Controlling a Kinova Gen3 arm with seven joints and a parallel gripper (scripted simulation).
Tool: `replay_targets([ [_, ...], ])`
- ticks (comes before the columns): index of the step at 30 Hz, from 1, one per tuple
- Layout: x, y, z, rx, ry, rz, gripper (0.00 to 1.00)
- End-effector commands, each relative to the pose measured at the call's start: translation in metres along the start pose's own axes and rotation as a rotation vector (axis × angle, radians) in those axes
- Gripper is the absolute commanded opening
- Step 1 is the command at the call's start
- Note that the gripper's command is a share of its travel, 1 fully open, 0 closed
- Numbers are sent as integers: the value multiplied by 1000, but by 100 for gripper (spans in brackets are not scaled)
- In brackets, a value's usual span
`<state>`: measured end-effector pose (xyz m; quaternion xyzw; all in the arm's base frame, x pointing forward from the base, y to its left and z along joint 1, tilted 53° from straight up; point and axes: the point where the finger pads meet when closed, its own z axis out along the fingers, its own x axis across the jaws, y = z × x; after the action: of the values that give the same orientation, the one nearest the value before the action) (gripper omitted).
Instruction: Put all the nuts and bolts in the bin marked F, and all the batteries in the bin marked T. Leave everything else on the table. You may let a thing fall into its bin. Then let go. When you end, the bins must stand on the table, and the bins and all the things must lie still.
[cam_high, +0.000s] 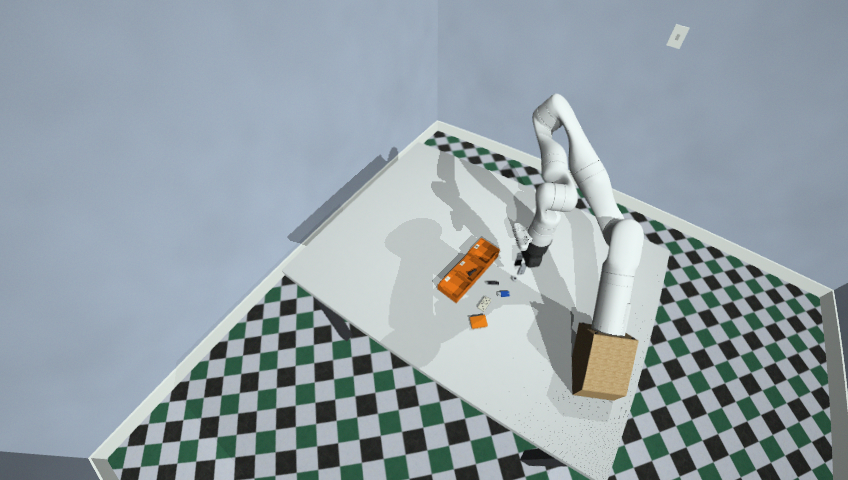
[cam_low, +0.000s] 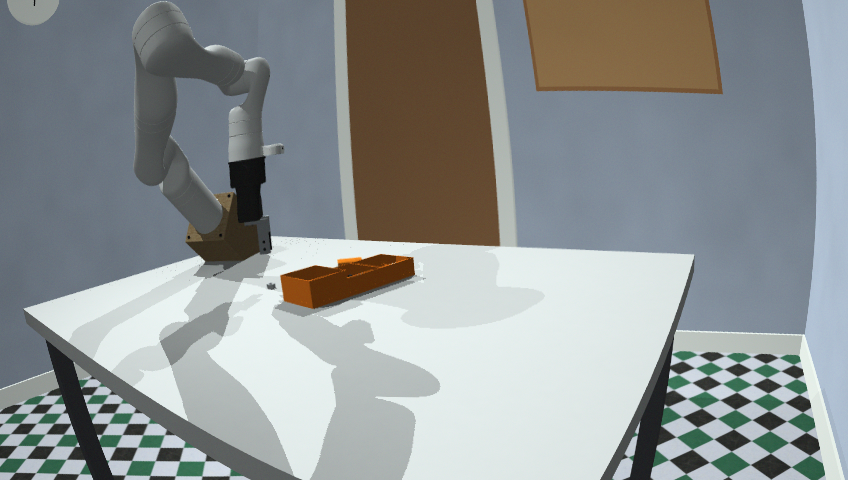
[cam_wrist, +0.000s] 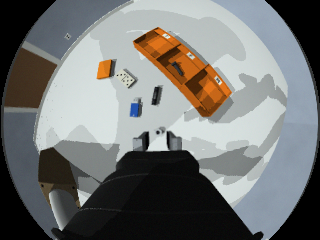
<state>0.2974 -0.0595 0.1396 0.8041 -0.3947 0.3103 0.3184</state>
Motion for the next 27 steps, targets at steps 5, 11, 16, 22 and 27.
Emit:
replay_targets([
  [5, -1, -1, 0, 1, 0, -2, 64],
  [11, -1, -1, 0, 1, 0, -2, 64],
  [16, 0, -1, 0, 1, 0, -2, 64],
  [22, 0, -1, 0, 1, 0, -2, 64],
  [27, 0, -1, 4, 1, 0, -2, 64],
])
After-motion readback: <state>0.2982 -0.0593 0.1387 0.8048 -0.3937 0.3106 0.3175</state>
